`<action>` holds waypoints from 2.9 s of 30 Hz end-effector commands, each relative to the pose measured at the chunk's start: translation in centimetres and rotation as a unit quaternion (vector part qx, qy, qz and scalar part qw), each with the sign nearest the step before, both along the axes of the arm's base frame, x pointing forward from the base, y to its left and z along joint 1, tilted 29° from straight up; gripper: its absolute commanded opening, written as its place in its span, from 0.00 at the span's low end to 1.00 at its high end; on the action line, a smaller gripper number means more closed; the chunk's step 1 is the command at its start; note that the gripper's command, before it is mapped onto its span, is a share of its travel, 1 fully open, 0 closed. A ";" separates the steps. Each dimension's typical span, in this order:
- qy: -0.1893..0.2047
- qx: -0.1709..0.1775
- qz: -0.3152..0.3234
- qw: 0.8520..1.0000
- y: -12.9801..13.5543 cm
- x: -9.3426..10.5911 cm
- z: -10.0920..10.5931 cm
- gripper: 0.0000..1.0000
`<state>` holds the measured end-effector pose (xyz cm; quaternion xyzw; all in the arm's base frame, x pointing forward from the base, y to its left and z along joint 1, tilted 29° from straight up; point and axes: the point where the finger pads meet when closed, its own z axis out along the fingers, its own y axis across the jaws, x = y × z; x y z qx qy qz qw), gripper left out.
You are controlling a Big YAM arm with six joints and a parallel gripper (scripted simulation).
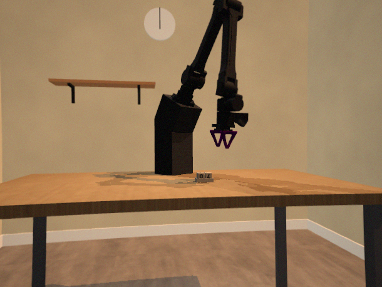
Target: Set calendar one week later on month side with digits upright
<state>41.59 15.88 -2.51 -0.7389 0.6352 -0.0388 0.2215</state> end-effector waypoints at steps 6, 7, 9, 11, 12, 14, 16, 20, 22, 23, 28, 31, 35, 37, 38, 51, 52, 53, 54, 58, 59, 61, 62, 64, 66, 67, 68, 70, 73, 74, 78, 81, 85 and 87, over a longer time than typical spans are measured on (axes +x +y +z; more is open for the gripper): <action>-0.009 0.031 -0.053 0.998 -7.8 -4.2 -4.0 1.00; -0.009 0.033 -0.056 0.998 -8.2 -4.6 -4.2 1.00; -0.025 0.037 -0.047 0.998 -7.5 -4.4 -3.2 1.00; -0.030 0.038 -0.049 0.998 -7.6 -3.8 -2.9 1.00; -0.030 0.037 -0.051 0.998 -7.8 -3.8 -2.9 1.00; -0.028 0.037 -0.052 0.998 -7.9 -3.9 -3.1 1.00; -0.025 0.037 -0.054 0.998 -7.9 -4.0 -3.1 1.00; -0.025 0.037 -0.055 0.997 -7.9 -4.0 -3.1 1.00; -0.025 0.037 -0.055 0.997 -7.9 -4.0 -3.1 1.00; -0.025 0.037 -0.055 0.997 -7.9 -4.0 -3.1 1.00; -0.012 0.037 -0.057 0.998 -6.5 -3.0 -7.0 1.00; -0.011 0.037 -0.057 0.998 -5.8 -2.3 -9.0 1.00; -0.028 0.041 -0.069 0.996 -6.7 -1.3 -7.8 0.45; -0.028 0.042 -0.066 0.997 -6.4 -1.3 -7.7 0.45; -0.028 0.042 -0.063 0.997 -6.2 -1.3 -7.7 0.45; -0.018 0.038 -0.059 0.997 -6.2 -1.9 -8.4 0.45; -0.018 0.038 -0.059 0.997 -6.2 -1.9 -8.4 0.45; -0.018 0.038 -0.059 0.997 -6.2 -1.9 -8.4 0.45; -0.018 0.038 -0.059 0.997 -6.2 -1.9 -8.4 0.45; -0.018 0.038 -0.059 0.997 -6.2 -1.9 -8.4 0.45; -0.018 0.038 -0.059 0.997 -6.2 -1.9 -8.4 0.45; -0.018 0.038 -0.059 0.997 -6.2 -1.9 -8.4 0.45; -0.018 0.038 -0.059 0.997 -6.2 -1.9 -8.4 0.45; -0.018 0.038 -0.059 0.997 -6.2 -1.9 -8.4 0.45; -0.018 0.038 -0.059 0.997 -6.2 -1.9 -8.4 0.45; -0.018 0.038 -0.059 0.997 -6.2 -1.9 -8.4 0.45; -0.018 0.038 -0.059 0.997 -6.2 -1.9 -8.4 0.45; -0.017 0.038 -0.059 0.997 -6.2 -1.9 -8.5 0.45; -0.015 0.037 -0.059 0.997 -6.2 -2.0 -8.8 0.45; -0.015 0.037 -0.059 0.997 -6.2 -2.0 -8.8 0.45; -0.012 0.037 -0.058 0.998 -6.0 -2.2 -9.2 0.45; -0.011 0.037 -0.057 0.998 -5.8 -2.2 -9.4 0.45; -0.011 0.037 -0.059 0.998 -5.8 -2.0 -9.7 0.45; -0.011 0.038 -0.058 0.998 -5.6 -1.9 -9.9 0.45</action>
